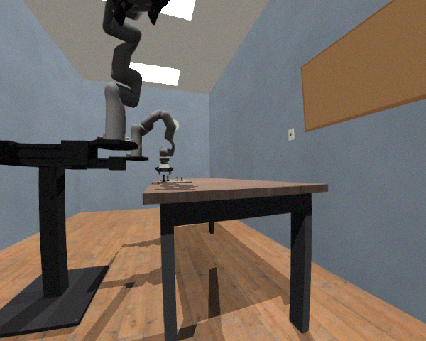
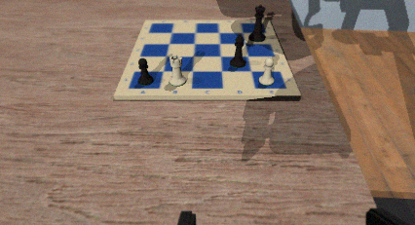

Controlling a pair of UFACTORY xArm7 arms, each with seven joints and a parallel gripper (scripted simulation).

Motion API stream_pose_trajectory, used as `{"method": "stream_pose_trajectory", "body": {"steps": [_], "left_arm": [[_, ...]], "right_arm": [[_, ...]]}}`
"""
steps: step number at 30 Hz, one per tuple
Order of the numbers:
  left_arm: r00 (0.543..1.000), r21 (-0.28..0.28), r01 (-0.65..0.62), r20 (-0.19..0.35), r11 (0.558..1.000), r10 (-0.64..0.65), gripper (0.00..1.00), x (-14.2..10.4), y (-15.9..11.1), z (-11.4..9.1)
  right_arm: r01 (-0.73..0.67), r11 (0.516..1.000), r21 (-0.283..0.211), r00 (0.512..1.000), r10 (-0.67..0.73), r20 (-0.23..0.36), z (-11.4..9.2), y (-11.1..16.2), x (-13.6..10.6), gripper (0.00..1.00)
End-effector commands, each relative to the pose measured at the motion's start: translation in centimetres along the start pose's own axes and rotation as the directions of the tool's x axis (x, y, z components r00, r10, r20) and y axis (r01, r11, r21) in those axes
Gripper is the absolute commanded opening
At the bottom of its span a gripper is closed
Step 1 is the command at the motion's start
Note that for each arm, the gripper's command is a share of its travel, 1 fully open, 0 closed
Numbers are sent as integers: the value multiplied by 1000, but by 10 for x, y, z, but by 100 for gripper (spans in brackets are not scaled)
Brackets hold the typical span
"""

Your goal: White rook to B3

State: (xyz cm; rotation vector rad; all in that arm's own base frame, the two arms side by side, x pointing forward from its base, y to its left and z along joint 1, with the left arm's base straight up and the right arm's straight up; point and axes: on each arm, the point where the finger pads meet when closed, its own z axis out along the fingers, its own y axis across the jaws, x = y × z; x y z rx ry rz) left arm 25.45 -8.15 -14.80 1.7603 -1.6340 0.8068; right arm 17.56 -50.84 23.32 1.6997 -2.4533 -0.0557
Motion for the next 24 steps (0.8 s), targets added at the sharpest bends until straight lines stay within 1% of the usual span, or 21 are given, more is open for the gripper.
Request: {"method": "stream_pose_trajectory", "body": {"steps": [1,8,10,17,24], "left_arm": [[1000,2,-1,0,1000,1,100,0,-1,0],[1000,2,-1,0,1000,1,100,0,-1,0],[1000,2,-1,0,1000,1,100,0,-1,0],[1000,2,-1,0,1000,1,100,0,-1,0],[1000,2,-1,0,1000,1,100,0,-1,0]], "right_arm": [[72,997,33,997,-73,24,-5,39,1,100],[158,985,65,986,-161,48,-6,84,-5,100],[158,985,65,986,-161,48,-6,84,-5,100],[230,969,94,970,-236,59,-5,120,-14,100],[288,951,117,953,-296,60,-4,147,-24,100]]}}
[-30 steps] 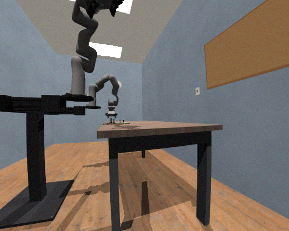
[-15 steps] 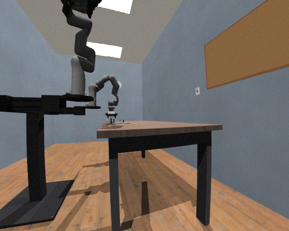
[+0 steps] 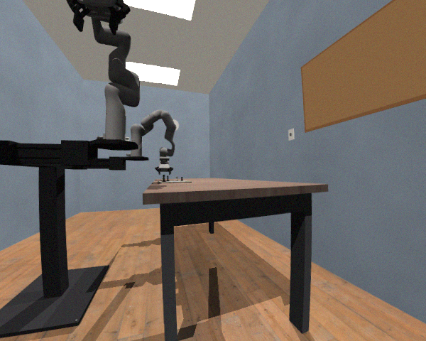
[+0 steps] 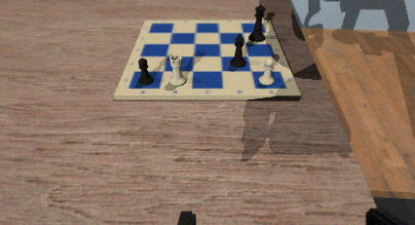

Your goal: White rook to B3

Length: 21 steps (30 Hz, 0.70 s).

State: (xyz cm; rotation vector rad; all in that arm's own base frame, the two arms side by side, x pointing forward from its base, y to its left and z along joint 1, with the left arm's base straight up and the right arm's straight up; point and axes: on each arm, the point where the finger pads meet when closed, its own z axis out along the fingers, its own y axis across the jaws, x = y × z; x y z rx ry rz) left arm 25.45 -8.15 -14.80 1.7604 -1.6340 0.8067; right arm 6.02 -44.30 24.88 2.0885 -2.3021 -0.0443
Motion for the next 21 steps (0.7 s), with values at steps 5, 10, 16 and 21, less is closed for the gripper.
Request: {"method": "stream_pose_trajectory", "body": {"steps": [5,10,16,21], "left_arm": [[1000,2,-1,0,1000,1,100,0,-1,0],[1000,2,-1,0,1000,1,100,5,-1,-4],[1000,2,-1,0,1000,1,100,31,0,-26],[1000,2,-1,0,1000,1,100,47,0,-39]], "right_arm": [[57,998,21,998,-56,-2,-2,21,-15,100],[86,996,30,996,-86,0,-1,32,-23,100],[111,993,37,994,-111,0,0,40,-31,100],[120,992,39,993,-120,0,0,43,-34,100]]}}
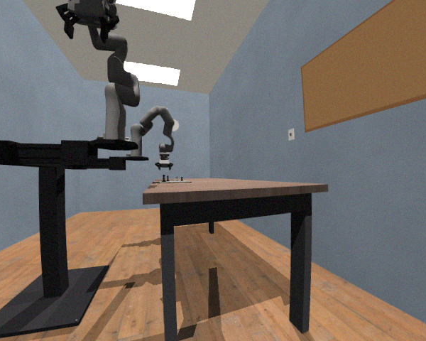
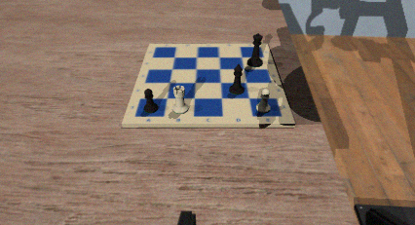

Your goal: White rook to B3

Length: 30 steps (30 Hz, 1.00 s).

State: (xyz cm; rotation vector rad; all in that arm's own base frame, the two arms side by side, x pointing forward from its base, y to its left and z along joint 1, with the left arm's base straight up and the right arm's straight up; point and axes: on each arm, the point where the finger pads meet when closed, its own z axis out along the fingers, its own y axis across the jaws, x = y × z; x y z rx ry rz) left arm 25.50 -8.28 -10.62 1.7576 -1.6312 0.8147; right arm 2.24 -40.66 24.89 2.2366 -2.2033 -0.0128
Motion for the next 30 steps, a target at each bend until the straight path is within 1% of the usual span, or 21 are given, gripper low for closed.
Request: {"method": "stream_pose_trajectory", "body": {"steps": [1,4,7,22,23,24,25,26,27,30], "left_arm": [[1000,-1,0,6,1000,0,100,19,0,-17],[1000,-1,0,6,1000,0,100,30,0,-27],[1000,-1,0,6,1000,0,100,36,0,-31],[1000,-3,-2,6,1000,2,100,37,1,-32],[1000,-14,-14,12,1000,15,100,36,1,-31],[999,-41,-45,24,998,46,100,36,2,-28],[994,-87,-98,42,991,102,100,36,4,-25],[989,-116,-130,53,985,137,100,35,5,-23],[986,-129,-146,57,981,154,100,35,5,-22],[969,-193,-217,74,957,235,100,35,6,-17]], "right_arm": [[11,1000,3,1000,-11,-5,-2,3,-2,100],[16,1000,5,1000,-16,-5,-1,4,-4,100],[20,1000,6,1000,-20,-5,-1,6,-6,100],[24,1000,7,1000,-24,-5,-1,7,-7,100],[24,1000,7,1000,-24,-5,-1,7,-7,100],[24,1000,7,1000,-24,-5,-1,7,-7,100],[24,1000,7,1000,-24,-5,-1,7,-7,100],[24,1000,7,1000,-24,-5,-1,7,-7,100],[24,1000,7,1000,-24,-5,-1,7,-7,100],[24,1000,7,1000,-24,-5,-1,7,-7,100]]}}
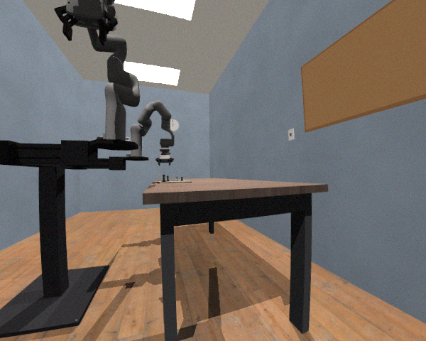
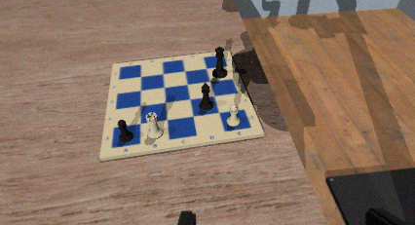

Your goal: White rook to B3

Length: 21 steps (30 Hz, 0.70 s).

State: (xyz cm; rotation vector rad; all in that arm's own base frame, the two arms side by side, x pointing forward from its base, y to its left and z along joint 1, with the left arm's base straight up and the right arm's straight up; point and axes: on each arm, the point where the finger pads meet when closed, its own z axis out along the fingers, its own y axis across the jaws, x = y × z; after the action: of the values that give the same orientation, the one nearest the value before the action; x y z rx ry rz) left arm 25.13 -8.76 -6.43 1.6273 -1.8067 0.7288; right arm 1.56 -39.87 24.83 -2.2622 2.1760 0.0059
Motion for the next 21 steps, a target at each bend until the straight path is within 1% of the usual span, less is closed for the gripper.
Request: {"method": "stream_pose_trajectory", "body": {"steps": [1,3,4,7,10,14,18,20,21], "left_arm": [[991,-101,-123,45,987,128,100,0,1,7],[991,-101,-123,45,987,128,100,0,1,7],[977,-158,-194,63,968,206,100,-1,0,11],[961,-203,-248,73,947,267,100,-1,-1,14],[933,-263,-320,82,910,352,100,-1,-3,18],[885,-337,-408,84,849,459,100,0,-7,23],[824,-407,-488,76,772,561,100,1,-14,28],[824,-407,-488,76,772,561,100,1,-14,28],[781,-446,-533,67,719,621,100,3,-18,32]], "right_arm": [[0,1000,1,1000,0,-5,-2,0,1,100],[0,1000,1,1000,0,-5,-2,0,1,100],[0,1000,1,1000,0,-5,-2,0,1,100],[0,1000,1,1000,0,-5,-2,0,1,100],[0,1000,1,1000,0,-5,-2,0,1,100],[0,1000,1,1000,0,-5,-2,0,1,100],[0,1000,1,1000,0,-5,-2,0,1,100],[0,1000,1,1000,0,-5,-2,0,1,100],[0,1000,1,1000,0,-5,-2,0,1,100]]}}
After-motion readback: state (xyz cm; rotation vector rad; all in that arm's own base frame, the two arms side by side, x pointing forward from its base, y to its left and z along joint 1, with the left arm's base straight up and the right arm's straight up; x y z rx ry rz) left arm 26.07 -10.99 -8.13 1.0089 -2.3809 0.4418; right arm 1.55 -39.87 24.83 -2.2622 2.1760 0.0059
